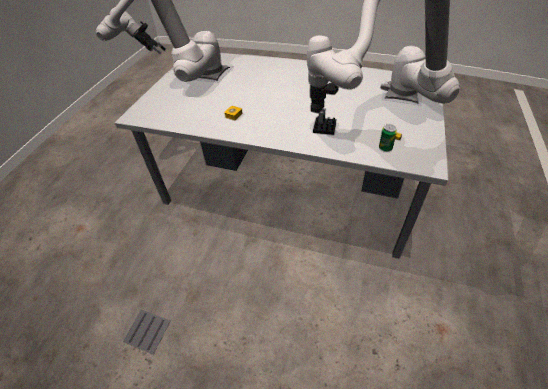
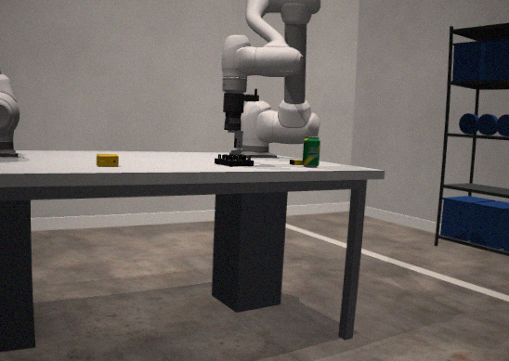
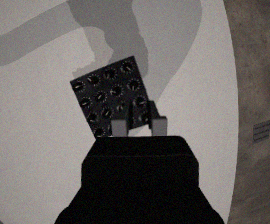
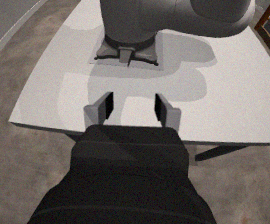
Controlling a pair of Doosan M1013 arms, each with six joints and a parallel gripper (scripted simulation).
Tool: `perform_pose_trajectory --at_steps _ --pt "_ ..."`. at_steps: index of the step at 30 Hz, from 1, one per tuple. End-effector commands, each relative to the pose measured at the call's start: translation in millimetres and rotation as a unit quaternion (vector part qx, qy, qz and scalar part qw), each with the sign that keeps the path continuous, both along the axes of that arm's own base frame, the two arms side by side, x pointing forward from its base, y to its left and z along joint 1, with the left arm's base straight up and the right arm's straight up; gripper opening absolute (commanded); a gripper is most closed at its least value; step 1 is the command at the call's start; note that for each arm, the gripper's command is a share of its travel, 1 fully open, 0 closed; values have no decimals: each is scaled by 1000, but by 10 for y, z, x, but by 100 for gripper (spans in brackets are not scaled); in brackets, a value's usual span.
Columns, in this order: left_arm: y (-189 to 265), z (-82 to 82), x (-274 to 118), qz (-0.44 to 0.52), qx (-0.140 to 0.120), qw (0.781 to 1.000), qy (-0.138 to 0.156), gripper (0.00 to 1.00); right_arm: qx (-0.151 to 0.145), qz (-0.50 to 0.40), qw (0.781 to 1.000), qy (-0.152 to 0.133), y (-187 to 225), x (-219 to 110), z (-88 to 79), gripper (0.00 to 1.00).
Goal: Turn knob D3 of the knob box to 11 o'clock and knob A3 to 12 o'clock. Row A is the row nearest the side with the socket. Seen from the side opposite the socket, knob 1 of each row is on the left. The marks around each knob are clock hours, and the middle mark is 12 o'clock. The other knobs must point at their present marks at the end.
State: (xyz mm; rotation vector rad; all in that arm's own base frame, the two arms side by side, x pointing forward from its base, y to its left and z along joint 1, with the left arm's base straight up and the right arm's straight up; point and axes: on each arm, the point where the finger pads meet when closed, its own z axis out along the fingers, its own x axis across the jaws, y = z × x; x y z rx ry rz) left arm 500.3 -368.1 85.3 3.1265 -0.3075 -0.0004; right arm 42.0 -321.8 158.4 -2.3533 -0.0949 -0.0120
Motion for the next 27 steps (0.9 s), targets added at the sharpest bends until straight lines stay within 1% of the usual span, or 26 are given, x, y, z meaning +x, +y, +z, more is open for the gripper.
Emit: perform_pose_trajectory --at_steps 1,3,5,7,10,13,16,20,22,23,27 --pt "-3 9 2 -1 0 1000 -1 46 0 0 1000 0 -3 1 4 100" --pt "-6 20 -33 -25 0 1000 -1 46 0 0 1000 0 -3 1 4 100" --pt "-6 20 -33 -25 0 1000 -1 46 0 0 1000 0 -3 1 4 100" --pt "-18 51 -133 -90 0 996 -1 46 0 0 1000 0 -3 1 4 100" --pt "-28 76 -219 -146 0 989 -1 46 0 0 1000 0 -3 1 4 100" --pt "-39 104 -318 -209 0 978 -1 46 0 0 1000 0 -3 1 4 100" --pt "-51 128 -416 -269 0 963 -1 46 0 0 1000 0 -3 1 4 100" --pt "-67 159 -550 -348 0 937 -1 46 0 0 1000 0 -3 1 4 100" --pt "-67 159 -550 -348 0 937 -1 46 0 0 1000 0 -3 1 4 100" --pt "-76 176 -631 -393 0 919 -1 46 0 0 1000 0 -3 1 4 100" --pt "-89 200 -762 -463 0 886 -1 46 0 0 1000 0 -3 1 4 100"
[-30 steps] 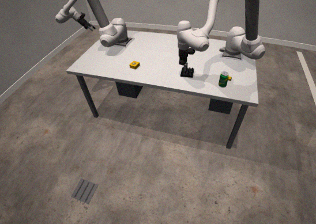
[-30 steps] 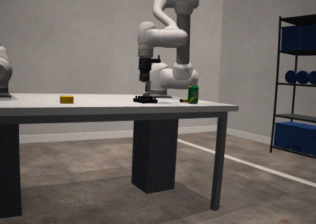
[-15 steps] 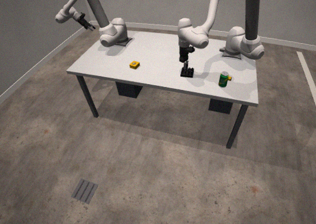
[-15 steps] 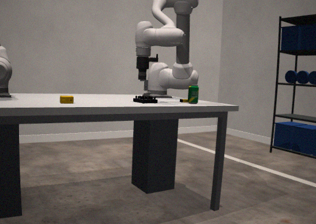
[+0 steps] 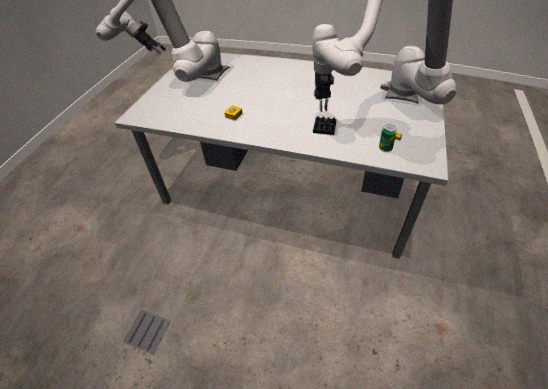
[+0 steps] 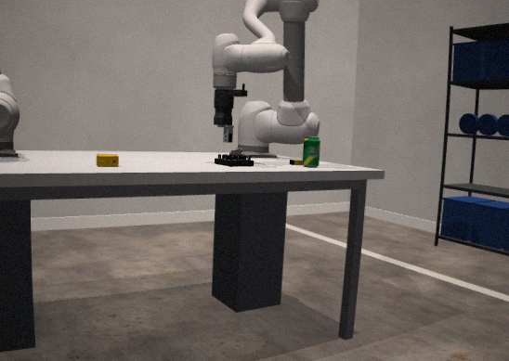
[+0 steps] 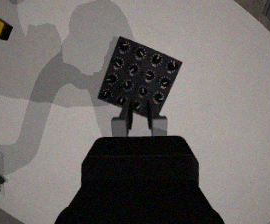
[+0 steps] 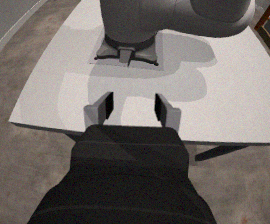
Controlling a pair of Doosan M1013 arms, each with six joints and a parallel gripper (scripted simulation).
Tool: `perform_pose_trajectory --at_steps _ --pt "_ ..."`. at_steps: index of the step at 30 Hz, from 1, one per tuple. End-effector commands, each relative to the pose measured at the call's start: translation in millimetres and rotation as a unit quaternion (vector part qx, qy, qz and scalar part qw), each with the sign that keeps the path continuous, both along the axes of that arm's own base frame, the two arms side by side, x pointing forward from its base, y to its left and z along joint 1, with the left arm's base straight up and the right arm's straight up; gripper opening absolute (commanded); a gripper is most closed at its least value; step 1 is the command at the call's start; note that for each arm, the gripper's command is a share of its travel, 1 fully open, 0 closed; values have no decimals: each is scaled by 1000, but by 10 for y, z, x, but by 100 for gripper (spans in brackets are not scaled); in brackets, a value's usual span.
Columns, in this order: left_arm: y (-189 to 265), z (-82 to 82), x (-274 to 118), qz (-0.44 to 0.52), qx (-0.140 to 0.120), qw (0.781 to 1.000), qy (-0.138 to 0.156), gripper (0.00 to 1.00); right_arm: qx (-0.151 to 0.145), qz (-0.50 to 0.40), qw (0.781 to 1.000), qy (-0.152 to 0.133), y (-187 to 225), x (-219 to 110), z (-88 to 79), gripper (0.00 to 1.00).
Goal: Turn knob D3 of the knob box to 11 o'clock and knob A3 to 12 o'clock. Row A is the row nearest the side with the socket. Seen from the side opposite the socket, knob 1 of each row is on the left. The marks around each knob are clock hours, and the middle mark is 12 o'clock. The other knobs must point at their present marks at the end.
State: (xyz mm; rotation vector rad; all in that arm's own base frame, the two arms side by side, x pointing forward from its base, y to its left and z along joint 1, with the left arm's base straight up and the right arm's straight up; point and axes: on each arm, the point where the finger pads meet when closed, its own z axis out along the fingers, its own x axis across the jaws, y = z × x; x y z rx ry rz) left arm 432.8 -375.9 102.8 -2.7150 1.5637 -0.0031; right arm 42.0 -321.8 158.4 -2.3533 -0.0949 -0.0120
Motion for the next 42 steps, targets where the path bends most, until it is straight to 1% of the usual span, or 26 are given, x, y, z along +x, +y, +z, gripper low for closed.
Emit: perform_pose_trajectory --at_steps 1,42 --pt "-13 30 -111 -72 -3 997 3 46 0 0 1000 0 -3 1 4 100" --pt "-14 29 -122 -78 -3 997 3 46 0 0 1000 0 -3 1 4 100"
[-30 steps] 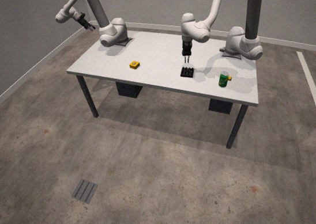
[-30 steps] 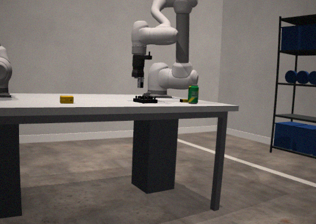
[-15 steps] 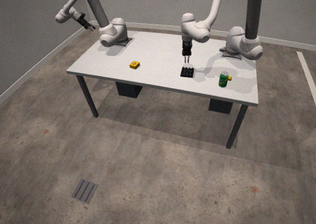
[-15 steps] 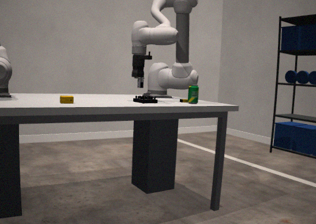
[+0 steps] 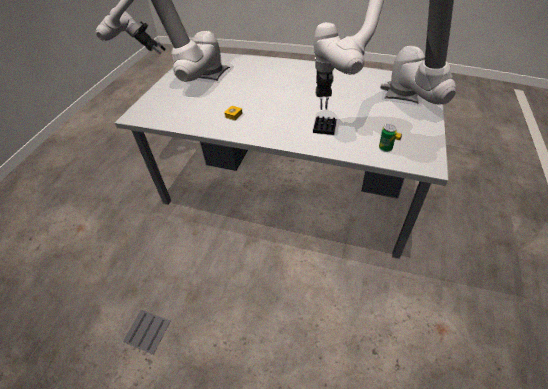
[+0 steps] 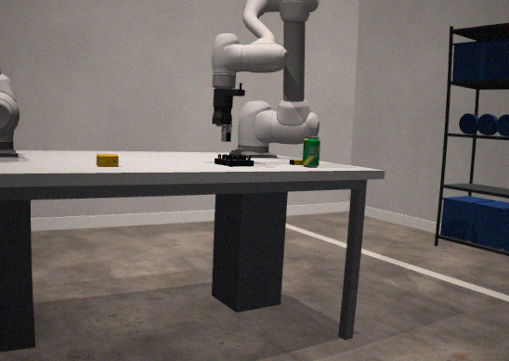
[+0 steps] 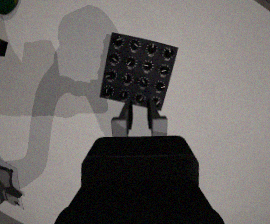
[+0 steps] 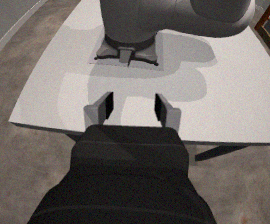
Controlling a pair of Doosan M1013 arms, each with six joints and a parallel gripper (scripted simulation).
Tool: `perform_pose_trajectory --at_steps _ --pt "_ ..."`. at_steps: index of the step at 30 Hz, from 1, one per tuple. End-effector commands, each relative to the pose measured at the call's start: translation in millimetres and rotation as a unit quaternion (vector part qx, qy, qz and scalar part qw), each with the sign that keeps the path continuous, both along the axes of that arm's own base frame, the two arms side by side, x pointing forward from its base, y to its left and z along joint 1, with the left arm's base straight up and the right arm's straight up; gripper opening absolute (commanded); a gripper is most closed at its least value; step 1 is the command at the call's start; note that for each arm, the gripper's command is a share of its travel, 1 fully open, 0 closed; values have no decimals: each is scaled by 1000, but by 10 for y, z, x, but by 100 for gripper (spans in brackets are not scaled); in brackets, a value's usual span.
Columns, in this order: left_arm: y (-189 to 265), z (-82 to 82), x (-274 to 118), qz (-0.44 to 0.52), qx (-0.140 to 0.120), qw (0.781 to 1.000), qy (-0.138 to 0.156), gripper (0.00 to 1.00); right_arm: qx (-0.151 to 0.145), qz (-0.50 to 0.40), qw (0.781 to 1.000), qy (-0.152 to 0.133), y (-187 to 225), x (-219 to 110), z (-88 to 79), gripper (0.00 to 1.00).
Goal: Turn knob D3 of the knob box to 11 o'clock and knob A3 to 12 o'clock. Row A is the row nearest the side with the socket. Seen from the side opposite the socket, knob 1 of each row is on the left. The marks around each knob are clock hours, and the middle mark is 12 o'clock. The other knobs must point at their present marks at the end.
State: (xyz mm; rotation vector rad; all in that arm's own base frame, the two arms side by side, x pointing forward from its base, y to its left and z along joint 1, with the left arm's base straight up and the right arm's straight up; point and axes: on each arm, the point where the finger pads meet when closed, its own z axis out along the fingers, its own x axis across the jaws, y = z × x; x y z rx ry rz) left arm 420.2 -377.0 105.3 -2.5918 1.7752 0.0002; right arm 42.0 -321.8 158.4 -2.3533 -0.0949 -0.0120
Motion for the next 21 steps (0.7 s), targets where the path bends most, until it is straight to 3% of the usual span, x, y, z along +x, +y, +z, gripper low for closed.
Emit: perform_pose_trajectory --at_steps 1,21 --pt "-3 2 4 0 0 1000 -1 46 0 0 1000 0 -3 1 4 100" --pt "-2 -116 5 0 0 1000 0 46 0 0 1000 0 -3 1 4 100"
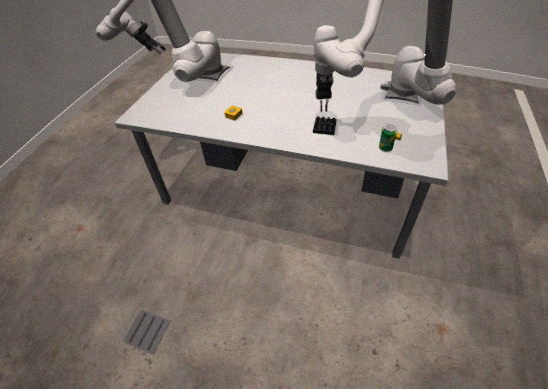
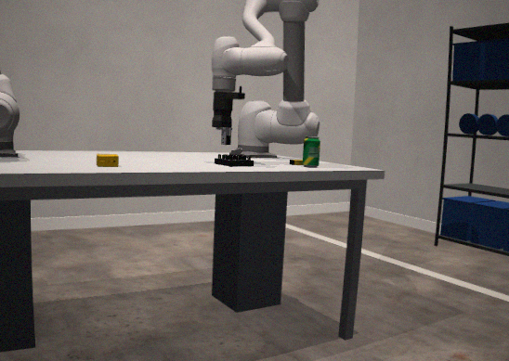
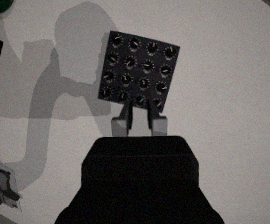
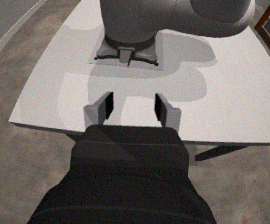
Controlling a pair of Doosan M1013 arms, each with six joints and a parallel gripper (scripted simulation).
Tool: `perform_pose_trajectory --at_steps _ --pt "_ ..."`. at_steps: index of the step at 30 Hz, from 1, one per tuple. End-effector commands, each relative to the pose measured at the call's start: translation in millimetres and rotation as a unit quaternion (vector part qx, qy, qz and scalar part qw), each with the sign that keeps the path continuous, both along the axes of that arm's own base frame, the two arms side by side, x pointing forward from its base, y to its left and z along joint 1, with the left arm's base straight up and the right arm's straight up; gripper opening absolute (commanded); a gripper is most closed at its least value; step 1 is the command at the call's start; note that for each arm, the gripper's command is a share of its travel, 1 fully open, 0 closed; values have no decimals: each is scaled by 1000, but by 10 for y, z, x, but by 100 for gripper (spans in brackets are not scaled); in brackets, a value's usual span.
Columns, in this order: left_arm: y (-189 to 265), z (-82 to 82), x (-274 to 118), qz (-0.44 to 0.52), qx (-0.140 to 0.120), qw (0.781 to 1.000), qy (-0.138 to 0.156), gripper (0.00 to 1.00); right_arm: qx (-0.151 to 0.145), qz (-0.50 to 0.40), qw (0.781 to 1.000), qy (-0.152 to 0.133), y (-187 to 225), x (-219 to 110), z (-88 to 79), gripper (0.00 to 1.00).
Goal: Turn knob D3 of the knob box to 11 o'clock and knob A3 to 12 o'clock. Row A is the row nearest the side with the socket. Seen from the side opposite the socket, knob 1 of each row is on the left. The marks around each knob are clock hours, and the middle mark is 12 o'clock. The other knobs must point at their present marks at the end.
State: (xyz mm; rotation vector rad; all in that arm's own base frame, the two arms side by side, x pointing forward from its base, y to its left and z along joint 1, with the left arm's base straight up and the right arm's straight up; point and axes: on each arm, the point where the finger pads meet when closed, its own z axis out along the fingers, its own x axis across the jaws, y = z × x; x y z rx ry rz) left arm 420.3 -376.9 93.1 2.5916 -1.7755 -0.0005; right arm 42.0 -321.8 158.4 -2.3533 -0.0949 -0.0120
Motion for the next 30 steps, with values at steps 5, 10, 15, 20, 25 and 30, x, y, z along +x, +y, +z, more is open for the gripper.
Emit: perform_pose_trajectory --at_steps 5,10,15,20,25,30 --pt "-3 -60 5 0 0 1000 -1 46 0 0 1000 0 -3 1 4 100" --pt "-2 -129 5 0 0 1000 -1 46 0 0 1000 0 -3 1 4 100" --pt "-2 -192 5 0 0 1000 -1 46 0 0 1000 0 -3 1 4 100" --pt "-1 -226 6 0 0 1000 -1 46 0 0 1000 0 -3 1 4 100" --pt "-1 -270 6 0 0 1000 -1 46 0 0 1000 0 -3 1 4 100" --pt "-1 -298 6 0 0 1000 -1 46 0 0 1000 0 -3 1 4 100"
